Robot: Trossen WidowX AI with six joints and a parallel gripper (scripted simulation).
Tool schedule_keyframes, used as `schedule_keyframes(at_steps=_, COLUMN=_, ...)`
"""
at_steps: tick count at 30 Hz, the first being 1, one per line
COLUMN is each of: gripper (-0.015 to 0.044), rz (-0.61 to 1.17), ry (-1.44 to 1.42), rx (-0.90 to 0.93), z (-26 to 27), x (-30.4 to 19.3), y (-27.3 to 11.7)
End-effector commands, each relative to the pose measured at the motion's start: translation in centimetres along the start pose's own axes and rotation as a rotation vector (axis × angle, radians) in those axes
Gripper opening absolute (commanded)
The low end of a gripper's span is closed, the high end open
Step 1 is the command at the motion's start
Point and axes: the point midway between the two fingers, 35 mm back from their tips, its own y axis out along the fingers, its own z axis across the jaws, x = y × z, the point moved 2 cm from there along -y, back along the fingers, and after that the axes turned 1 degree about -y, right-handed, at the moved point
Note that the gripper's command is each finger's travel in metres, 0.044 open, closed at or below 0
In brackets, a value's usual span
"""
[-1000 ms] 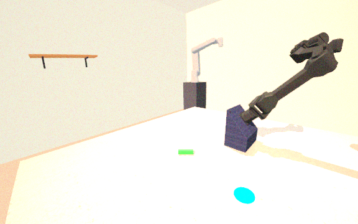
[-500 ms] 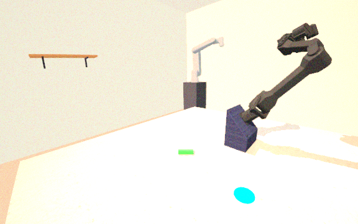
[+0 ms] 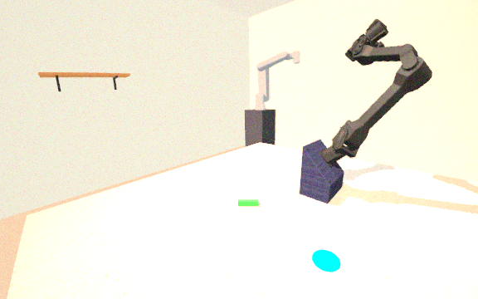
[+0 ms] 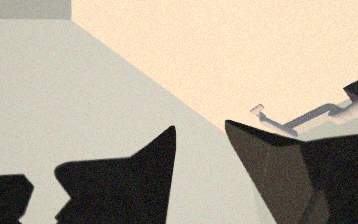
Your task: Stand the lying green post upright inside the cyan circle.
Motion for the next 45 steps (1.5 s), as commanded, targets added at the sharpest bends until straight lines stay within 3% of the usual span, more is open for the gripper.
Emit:
schedule_keyframes(at_steps=1, gripper=0.0233, rz=0.126, ry=-0.098, rx=-0.06, z=-1.7, x=-4.1, y=-1.1)
schedule_keyframes(at_steps=12, gripper=0.0233, rz=0.469, ry=-0.342, rx=-0.177, z=-6.3, x=-13.9, y=-6.5)
schedule_keyframes(at_steps=25, gripper=0.0233, rz=0.898, ry=-0.625, rx=-0.248, z=-11.4, x=-23.1, y=-16.3)
schedule_keyframes(at_steps=45, gripper=0.0233, rz=1.585, ry=-1.027, rx=-0.236, z=-18.0, x=-29.6, y=-35.8)
